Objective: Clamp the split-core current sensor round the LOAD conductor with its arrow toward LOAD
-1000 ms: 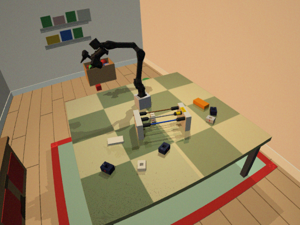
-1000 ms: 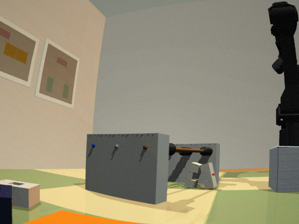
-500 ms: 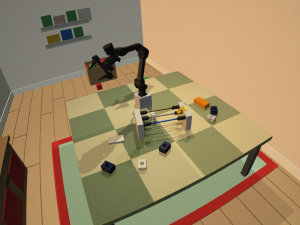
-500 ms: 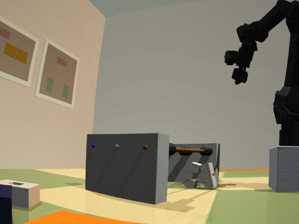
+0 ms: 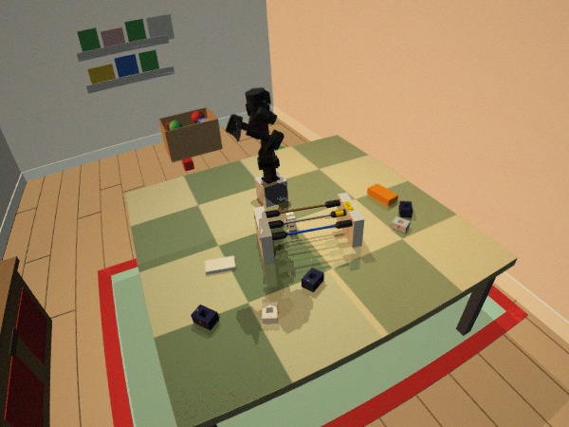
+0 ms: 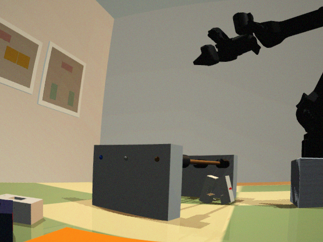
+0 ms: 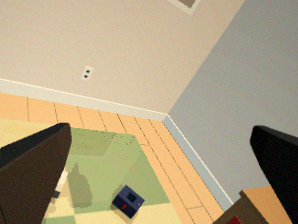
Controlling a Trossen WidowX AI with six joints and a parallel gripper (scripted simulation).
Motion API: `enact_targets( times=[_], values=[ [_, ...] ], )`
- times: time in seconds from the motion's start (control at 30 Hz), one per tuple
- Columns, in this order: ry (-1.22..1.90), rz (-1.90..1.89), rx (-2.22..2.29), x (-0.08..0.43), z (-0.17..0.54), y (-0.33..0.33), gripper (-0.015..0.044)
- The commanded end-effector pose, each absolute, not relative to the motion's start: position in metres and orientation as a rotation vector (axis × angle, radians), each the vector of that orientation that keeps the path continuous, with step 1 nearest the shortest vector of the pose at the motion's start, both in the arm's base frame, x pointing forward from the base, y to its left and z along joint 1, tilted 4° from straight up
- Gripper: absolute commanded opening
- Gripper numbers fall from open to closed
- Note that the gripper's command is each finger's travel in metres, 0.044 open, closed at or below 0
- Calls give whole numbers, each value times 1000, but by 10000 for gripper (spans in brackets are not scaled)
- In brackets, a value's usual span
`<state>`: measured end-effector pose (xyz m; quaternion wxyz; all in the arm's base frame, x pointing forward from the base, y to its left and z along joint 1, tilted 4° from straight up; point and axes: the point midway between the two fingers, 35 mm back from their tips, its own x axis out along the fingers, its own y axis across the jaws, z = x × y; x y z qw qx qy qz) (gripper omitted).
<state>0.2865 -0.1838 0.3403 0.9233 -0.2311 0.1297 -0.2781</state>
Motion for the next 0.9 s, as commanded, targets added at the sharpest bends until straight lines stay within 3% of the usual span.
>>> enact_targets(
  times=[0.0,0.23,0.53,0.87],
  values=[
    [128,-389,-326,309,333,-122,440],
    [-40,-35,-30,317,324,-10,440],
    [-39,2,0,317,321,1,440],
    [609,137,-45,373,214,55,440]
  ],
)
